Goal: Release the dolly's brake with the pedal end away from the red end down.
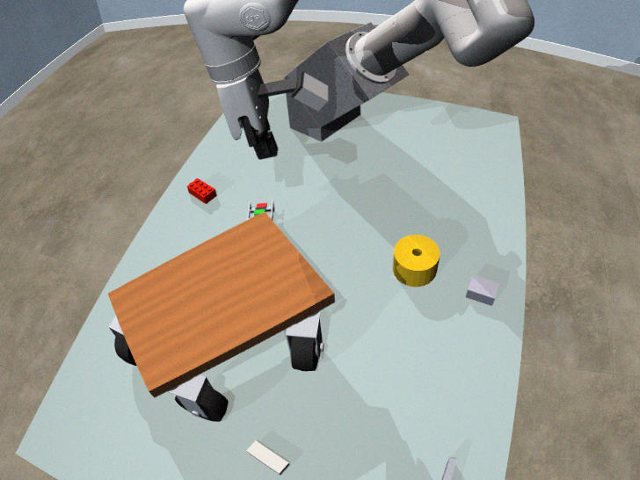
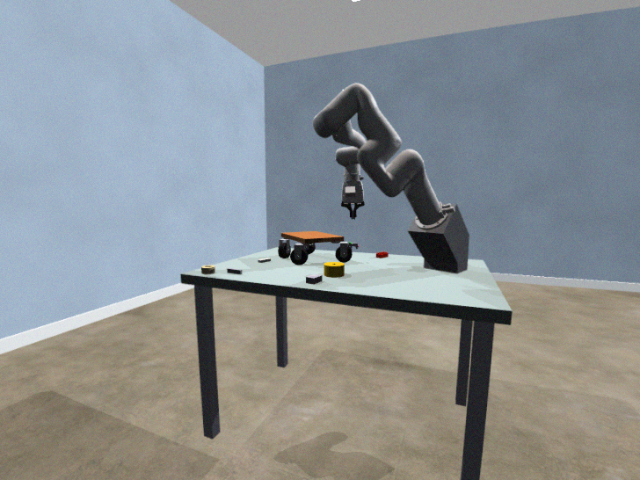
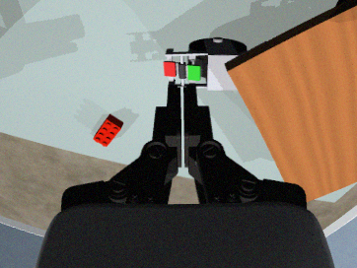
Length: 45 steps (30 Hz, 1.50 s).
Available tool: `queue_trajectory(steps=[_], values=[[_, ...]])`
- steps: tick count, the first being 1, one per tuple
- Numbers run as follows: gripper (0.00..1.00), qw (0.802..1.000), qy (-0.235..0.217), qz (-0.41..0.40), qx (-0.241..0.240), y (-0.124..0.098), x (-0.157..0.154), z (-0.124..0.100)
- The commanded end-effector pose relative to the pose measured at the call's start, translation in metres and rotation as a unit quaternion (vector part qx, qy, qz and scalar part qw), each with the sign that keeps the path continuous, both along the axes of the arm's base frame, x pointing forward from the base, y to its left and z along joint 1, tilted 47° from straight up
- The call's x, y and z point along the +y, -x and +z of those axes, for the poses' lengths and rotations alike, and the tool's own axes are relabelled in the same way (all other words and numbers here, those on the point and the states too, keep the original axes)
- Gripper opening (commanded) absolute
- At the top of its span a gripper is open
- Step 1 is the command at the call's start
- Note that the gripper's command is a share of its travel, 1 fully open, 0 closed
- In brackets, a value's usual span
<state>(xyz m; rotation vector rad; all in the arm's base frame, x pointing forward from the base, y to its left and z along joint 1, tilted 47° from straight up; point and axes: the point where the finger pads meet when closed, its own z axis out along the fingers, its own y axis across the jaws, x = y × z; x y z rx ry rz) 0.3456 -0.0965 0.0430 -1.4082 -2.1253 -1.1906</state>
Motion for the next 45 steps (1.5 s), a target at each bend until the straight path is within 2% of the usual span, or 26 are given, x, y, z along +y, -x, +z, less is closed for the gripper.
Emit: queue_trajectory(steps=[1,19,24,29,31,34,39,45], values=[[0.0,0.997,0.061,-0.037,-0.031,-0.019,-0.013,-0.012],[0.0,0.996,0.064,-0.05,-0.023,-0.02,-0.015,-0.013],[0.0,0.995,0.053,-0.081,0.012,-0.021,-0.014,-0.014],[0.0,0.986,0.032,-0.141,0.081,-0.021,-0.012,-0.015],[0.0,0.986,0.032,-0.141,0.081,-0.021,-0.012,-0.015],[0.0,0.972,0.013,-0.19,0.138,-0.022,-0.011,-0.017],[0.0,0.937,-0.017,-0.266,0.226,-0.023,-0.008,-0.02],[0.0,0.882,-0.051,-0.345,0.316,-0.025,-0.004,-0.024]])
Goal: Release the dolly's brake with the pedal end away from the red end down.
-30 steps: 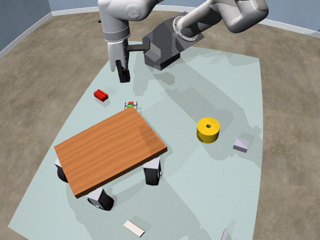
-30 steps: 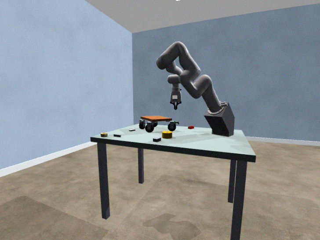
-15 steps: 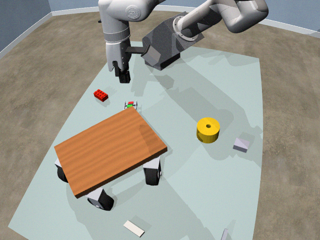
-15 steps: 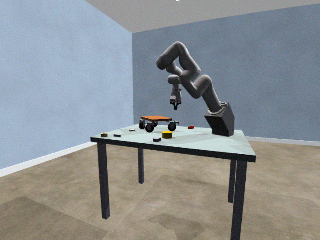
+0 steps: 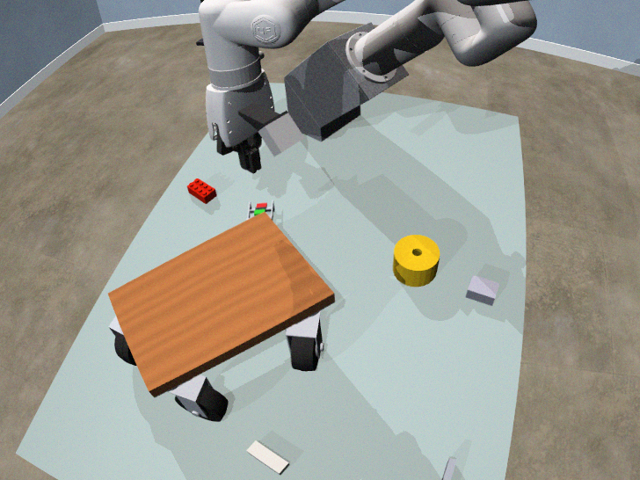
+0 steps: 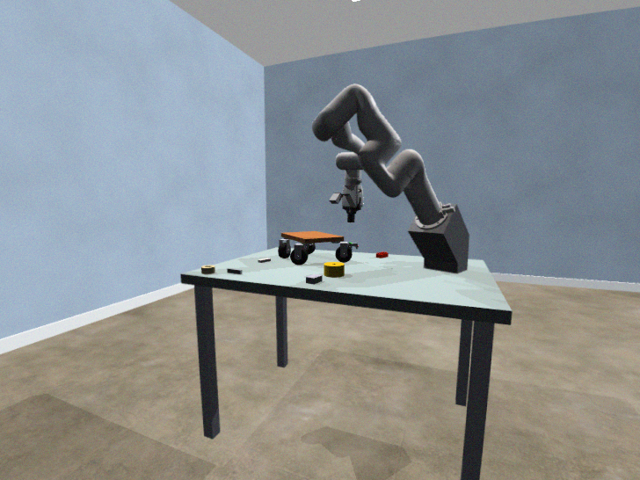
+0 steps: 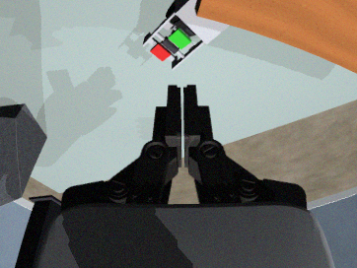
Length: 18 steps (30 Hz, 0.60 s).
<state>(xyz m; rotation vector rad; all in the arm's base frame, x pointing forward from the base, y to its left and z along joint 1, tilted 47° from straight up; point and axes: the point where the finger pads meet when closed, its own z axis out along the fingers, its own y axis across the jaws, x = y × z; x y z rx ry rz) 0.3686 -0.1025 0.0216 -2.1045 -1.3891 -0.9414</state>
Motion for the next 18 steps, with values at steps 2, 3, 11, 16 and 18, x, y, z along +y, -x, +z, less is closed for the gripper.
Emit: queue_trajectory(steps=[2,3,11,16,18], values=[[0.0,0.99,-0.037,-0.091,0.098,-0.002,0.003,-0.003],[0.0,0.99,-0.037,-0.091,0.098,-0.002,0.003,-0.003],[0.0,0.941,-0.098,-0.229,0.229,-0.005,0.009,-0.009],[0.0,0.896,-0.131,-0.302,0.297,-0.006,0.012,-0.013],[0.0,0.875,-0.144,-0.329,0.323,-0.006,0.013,-0.014]])
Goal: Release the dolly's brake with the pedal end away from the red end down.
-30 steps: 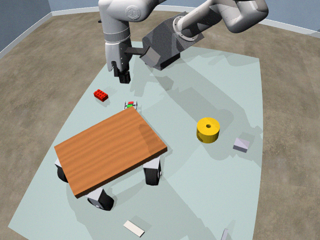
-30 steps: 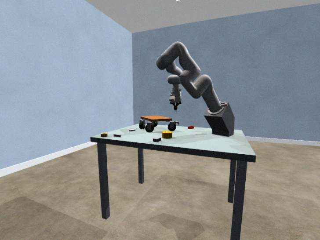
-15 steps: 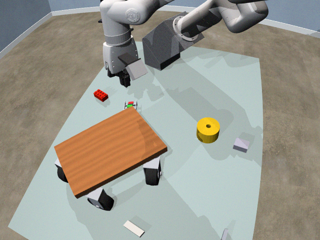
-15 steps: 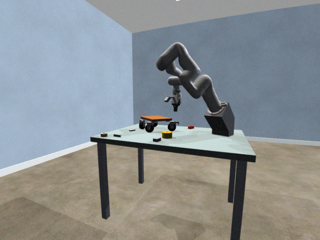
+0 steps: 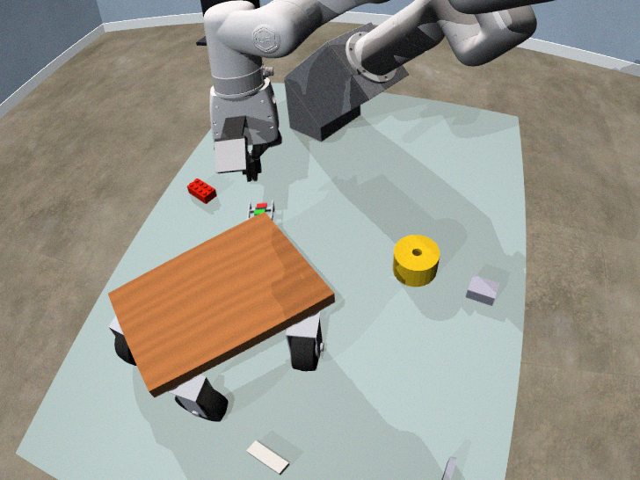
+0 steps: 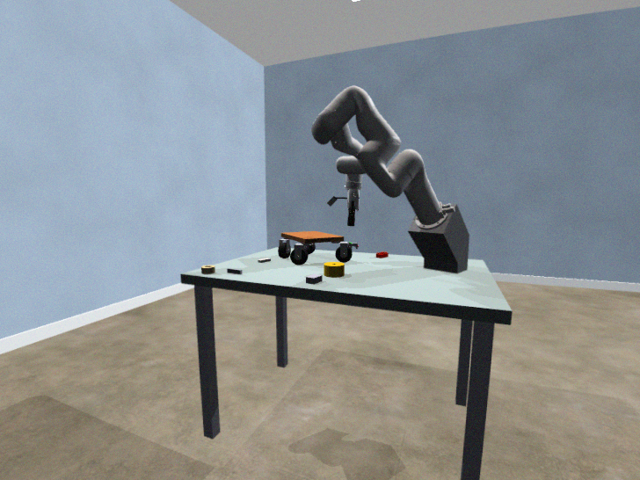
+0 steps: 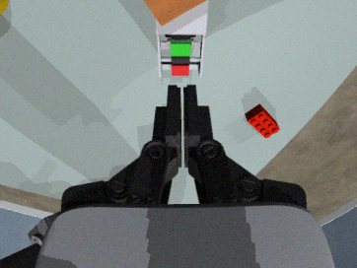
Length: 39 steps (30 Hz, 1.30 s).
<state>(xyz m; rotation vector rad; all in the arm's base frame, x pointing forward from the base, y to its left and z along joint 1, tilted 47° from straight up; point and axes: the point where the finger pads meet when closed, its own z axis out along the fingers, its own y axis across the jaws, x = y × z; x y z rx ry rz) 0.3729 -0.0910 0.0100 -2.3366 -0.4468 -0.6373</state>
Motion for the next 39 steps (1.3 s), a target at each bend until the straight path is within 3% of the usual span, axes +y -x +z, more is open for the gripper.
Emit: queue_trajectory(steps=[1,2,3,9,17,19,20,24,33,39], values=[[0.0,0.993,-0.032,-0.074,0.084,-0.0019,0.0018,-0.0024],[0.0,0.993,-0.032,-0.074,0.084,-0.0019,0.0018,-0.0024],[0.0,0.983,-0.053,-0.119,0.127,-0.002,0.0023,-0.003],[0.0,0.956,-0.089,-0.197,0.201,-0.0028,0.005,-0.0058],[0.0,0.887,-0.142,-0.31,0.312,-0.0032,0.0068,-0.0076],[0.0,0.887,-0.142,-0.31,0.312,-0.0032,0.0068,-0.0076],[0.0,0.855,-0.16,-0.347,0.351,-0.0033,0.0068,-0.0077],[0.0,0.816,-0.177,-0.386,0.392,-0.0033,0.007,-0.0079],[0.0,0.696,-0.209,-0.47,0.502,-0.0033,0.007,-0.0079],[0.0,0.696,-0.209,-0.47,0.502,-0.0033,0.007,-0.0079]])
